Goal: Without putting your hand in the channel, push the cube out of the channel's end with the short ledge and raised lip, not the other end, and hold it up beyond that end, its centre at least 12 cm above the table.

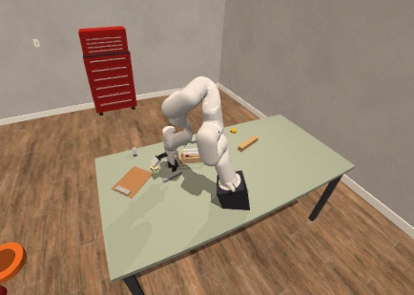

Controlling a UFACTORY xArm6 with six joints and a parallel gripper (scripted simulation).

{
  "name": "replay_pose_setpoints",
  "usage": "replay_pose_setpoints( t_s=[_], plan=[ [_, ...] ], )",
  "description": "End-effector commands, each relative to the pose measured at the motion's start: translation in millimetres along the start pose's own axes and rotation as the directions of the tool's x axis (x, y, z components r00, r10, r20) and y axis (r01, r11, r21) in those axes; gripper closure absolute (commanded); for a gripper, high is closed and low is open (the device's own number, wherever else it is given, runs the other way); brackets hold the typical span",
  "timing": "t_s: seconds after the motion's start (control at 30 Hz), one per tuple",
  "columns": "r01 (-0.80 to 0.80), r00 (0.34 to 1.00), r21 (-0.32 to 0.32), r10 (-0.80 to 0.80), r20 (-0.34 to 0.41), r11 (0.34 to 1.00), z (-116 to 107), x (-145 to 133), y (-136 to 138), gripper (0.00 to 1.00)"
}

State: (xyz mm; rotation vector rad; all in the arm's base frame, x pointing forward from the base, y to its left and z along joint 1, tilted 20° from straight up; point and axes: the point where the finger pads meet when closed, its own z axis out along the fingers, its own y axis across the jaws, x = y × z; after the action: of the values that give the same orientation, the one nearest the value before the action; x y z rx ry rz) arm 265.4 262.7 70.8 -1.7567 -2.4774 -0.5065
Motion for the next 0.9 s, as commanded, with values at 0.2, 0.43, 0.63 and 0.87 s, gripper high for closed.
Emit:
replay_pose_setpoints(
  t_s=[0.2,0.43,0.63,0.87],
  plan=[
    [0.001,1.0,-0.006,-0.001,-0.016,1.0,39,3,4,0.62],
    [0.001,1.0,-0.006,-0.001,-0.016,1.0,46,3,4,0.62],
    [0.001,1.0,-0.006,-0.001,-0.016,1.0,47,3,4,0.62],
    [0.001,1.0,-0.006,-0.001,-0.016,1.0,55,3,4,0.62]
  ],
)
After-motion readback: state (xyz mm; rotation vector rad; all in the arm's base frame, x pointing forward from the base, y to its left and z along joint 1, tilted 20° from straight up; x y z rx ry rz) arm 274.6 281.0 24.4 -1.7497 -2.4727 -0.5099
